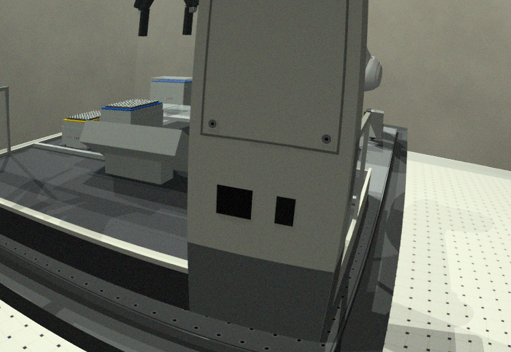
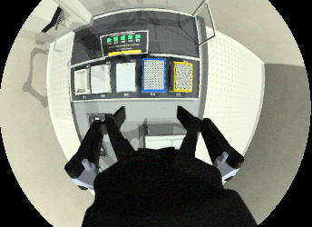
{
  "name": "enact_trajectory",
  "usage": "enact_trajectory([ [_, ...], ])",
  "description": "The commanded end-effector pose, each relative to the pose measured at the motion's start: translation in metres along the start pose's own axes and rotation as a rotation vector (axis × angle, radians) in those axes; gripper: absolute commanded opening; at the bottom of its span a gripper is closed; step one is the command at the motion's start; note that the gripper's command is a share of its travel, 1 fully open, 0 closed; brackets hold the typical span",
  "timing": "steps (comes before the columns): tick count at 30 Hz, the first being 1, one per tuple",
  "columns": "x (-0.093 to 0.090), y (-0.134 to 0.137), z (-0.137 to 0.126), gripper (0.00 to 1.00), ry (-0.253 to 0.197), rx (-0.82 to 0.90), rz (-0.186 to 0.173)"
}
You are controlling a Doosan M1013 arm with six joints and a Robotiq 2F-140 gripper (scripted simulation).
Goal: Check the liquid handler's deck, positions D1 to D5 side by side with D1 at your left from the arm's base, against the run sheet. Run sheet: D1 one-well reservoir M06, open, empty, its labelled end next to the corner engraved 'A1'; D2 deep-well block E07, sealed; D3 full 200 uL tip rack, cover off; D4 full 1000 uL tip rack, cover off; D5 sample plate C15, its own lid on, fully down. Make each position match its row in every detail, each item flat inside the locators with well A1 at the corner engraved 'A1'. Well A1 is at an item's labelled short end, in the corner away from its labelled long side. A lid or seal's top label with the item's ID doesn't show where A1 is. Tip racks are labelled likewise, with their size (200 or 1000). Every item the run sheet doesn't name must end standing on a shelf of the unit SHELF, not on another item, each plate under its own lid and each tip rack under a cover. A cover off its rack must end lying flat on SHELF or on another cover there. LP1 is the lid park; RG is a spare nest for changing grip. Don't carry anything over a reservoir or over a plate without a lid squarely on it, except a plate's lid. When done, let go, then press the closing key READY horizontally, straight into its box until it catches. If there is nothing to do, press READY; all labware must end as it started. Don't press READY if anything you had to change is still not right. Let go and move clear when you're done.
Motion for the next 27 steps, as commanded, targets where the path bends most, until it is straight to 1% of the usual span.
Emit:
enact_trajectory([
  [1,0.001,0.011,0.006,0.79,0.002,0.000,0.000],
  [12,0.001,0.059,0.033,0.79,0.002,0.000,0.000],
  [14,0.001,0.059,0.033,0.79,0.002,0.000,0.000],
  [27,0.001,0.116,0.065,0.79,0.002,0.000,0.000],
])
Point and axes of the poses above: the point where the finger pads meet when closed, its own x axis back along the fingers, its own y axis across the jaws, z = x × y, the point moved 4 cm from there along x, back along the fingers, and after that the axes turned 4 degrees about x, right-handed, at the moved point
